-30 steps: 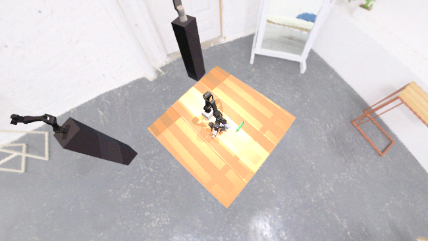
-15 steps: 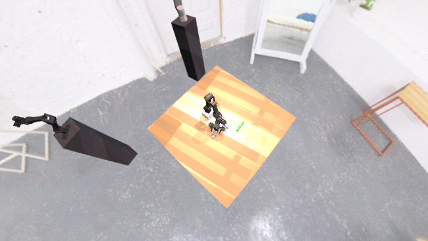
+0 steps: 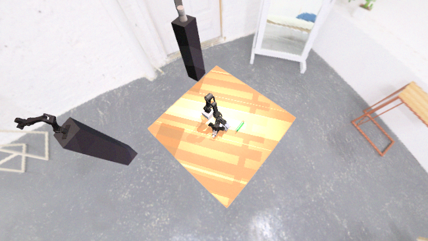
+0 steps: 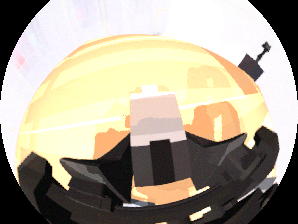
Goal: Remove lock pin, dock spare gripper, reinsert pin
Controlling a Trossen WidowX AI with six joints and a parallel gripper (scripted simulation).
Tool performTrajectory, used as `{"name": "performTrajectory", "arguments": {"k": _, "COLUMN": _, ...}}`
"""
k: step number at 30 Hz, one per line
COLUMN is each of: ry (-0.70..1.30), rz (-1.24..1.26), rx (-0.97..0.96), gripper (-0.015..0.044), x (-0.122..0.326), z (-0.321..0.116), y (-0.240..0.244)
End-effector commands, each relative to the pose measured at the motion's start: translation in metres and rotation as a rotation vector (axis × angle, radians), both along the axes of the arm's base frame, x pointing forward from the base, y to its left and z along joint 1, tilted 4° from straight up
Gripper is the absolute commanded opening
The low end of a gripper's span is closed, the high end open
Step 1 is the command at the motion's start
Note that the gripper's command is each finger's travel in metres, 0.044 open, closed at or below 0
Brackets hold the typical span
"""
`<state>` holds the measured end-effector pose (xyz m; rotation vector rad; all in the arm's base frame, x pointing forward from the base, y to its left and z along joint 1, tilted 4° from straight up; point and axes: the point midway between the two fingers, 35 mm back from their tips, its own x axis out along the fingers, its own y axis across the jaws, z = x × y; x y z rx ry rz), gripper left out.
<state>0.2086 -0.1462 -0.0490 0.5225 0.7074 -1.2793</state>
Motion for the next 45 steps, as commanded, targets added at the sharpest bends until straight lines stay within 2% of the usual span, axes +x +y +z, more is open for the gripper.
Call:
{"name": "performTrajectory", "arguments": {"k": 1, "ry": 0.0, "rz": -0.003, "rx": 0.001, "gripper": 0.0131, "x": 0.0, "z": -0.001, "y": 0.0}}
{"name": "performTrajectory", "arguments": {"k": 6, "ry": 0.0, "rz": -0.003, "rx": 0.001, "gripper": 0.0, "x": 0.003, "z": 0.005, "y": -0.001}}
{"name": "performTrajectory", "arguments": {"k": 26, "ry": -0.002, "rz": -0.003, "rx": 0.0, "gripper": 0.0, "x": 0.015, "z": 0.061, "y": -0.004}}
{"name": "performTrajectory", "arguments": {"k": 45, "ry": -0.002, "rz": -0.003, "rx": 0.0, "gripper": 0.0, "x": 0.006, "z": 0.12, "y": -0.003}}
